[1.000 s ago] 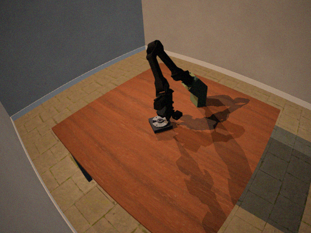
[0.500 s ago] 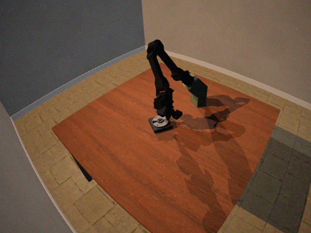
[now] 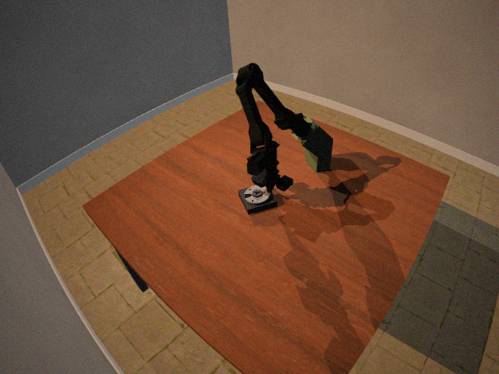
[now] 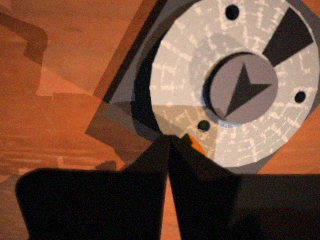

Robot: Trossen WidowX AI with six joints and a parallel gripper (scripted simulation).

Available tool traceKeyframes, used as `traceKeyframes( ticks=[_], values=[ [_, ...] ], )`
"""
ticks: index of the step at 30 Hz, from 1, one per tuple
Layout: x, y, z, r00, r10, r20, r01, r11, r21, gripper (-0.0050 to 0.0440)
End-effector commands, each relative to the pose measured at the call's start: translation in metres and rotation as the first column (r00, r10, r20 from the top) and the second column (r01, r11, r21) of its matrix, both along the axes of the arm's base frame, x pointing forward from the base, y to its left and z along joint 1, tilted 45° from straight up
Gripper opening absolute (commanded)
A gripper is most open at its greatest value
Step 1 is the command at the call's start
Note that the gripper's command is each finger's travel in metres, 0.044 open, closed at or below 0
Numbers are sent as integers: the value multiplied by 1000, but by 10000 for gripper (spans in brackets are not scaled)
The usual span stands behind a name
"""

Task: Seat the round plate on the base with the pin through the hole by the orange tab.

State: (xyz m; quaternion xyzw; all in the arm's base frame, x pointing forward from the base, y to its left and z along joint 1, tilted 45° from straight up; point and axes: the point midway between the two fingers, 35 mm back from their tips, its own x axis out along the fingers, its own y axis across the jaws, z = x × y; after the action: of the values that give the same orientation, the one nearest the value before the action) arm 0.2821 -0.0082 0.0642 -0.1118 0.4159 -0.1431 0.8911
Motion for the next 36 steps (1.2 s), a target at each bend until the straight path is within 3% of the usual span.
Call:
traceKeyframes(
  ticks=[1, 36],
  values=[
    [-1, -1, 3, 1000, 2, 13, -2, 1000, 4, -50],
    [-5, -8, -3, 1000, 2, 4, -2, 1000, 2, -50]
  ],
)
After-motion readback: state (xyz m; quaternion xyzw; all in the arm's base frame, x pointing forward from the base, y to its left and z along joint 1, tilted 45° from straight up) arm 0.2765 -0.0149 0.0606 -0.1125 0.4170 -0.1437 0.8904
